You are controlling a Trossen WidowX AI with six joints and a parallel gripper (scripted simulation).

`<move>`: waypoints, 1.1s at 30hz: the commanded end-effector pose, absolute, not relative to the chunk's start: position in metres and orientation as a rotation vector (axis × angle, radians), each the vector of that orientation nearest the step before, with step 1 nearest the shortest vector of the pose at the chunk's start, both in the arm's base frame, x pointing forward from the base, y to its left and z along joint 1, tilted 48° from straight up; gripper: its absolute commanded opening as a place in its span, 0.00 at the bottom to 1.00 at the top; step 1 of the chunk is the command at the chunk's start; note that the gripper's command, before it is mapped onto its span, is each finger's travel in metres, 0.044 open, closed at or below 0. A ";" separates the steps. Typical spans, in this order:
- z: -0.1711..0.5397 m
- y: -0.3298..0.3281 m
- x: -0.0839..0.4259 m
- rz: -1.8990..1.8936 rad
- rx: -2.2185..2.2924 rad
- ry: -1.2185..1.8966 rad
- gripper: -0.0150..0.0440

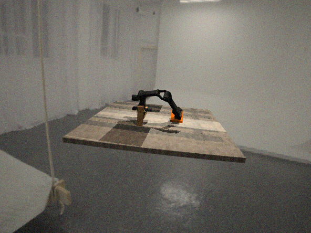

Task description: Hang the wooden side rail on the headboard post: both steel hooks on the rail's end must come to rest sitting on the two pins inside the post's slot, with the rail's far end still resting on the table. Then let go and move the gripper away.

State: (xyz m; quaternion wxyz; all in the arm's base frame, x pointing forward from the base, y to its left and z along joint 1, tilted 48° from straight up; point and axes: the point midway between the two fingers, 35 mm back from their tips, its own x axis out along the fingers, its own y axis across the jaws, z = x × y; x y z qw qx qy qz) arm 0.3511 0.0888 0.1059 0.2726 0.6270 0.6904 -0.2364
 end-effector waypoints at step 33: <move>0.107 0.093 0.352 -0.619 1.699 1.848 0.25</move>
